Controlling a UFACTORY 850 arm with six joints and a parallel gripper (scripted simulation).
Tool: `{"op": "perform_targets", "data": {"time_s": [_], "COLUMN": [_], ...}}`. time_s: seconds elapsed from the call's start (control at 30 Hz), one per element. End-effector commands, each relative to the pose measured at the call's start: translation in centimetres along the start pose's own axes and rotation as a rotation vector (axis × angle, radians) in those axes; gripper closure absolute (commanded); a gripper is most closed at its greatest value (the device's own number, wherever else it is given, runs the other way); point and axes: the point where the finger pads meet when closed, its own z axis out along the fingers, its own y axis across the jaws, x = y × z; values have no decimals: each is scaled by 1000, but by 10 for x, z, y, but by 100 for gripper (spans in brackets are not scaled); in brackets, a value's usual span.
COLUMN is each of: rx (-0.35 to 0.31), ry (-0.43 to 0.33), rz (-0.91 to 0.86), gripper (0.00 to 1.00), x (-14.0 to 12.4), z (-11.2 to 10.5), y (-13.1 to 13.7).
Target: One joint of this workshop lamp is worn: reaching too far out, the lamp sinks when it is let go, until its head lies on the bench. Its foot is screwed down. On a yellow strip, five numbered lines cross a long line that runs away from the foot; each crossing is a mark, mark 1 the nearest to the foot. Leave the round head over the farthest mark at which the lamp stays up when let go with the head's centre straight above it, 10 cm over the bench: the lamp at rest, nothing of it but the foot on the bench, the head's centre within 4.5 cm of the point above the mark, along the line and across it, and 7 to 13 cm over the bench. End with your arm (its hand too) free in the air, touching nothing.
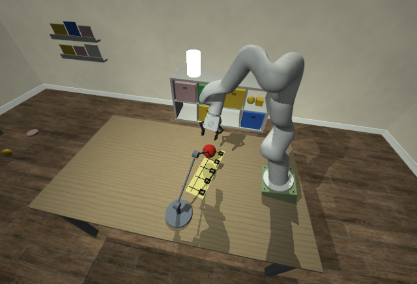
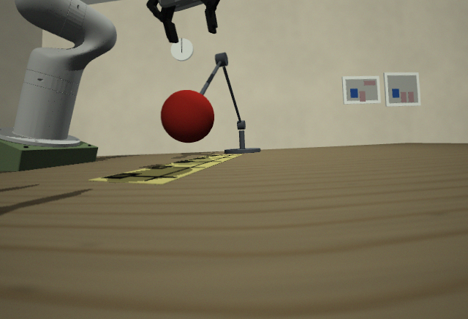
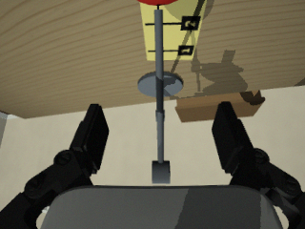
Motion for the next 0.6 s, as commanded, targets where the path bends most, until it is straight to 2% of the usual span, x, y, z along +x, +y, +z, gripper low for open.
{"op": "perform_targets", "data": {"time_s": [0.0,0.57], "rx": [2,2], "ry": [1,1], "rz": [-1,-1], "gripper": [0,0], "x": [0,0], "z": [1,4], "y": [-1,-1]}}
